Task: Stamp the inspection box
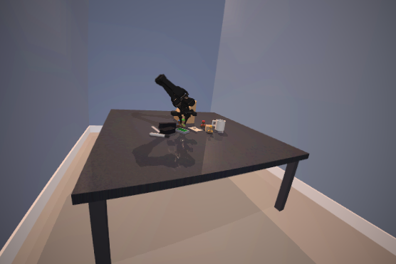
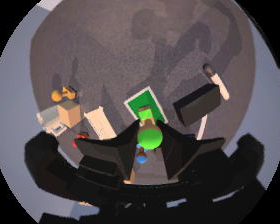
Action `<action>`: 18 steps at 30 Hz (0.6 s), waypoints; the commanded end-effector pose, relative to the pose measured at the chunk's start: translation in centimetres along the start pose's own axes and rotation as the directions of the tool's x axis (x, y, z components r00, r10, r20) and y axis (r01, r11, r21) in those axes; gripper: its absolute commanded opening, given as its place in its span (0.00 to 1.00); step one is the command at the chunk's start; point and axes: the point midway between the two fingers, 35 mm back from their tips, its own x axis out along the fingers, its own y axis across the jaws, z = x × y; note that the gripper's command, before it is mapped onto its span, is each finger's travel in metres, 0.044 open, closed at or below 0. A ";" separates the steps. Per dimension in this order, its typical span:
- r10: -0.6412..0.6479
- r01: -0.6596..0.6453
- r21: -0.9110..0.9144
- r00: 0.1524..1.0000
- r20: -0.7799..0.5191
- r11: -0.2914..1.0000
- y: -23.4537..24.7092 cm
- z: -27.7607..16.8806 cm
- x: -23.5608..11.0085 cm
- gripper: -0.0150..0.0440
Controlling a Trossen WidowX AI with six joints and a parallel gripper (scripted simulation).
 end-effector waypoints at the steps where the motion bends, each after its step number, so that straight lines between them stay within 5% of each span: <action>1: -0.005 0.005 -0.007 1.000 -0.003 1.000 0.0 -0.1 0.3 0.25; 18: -0.006 0.006 -0.006 1.000 -0.003 1.000 -0.1 -0.2 1.4 0.25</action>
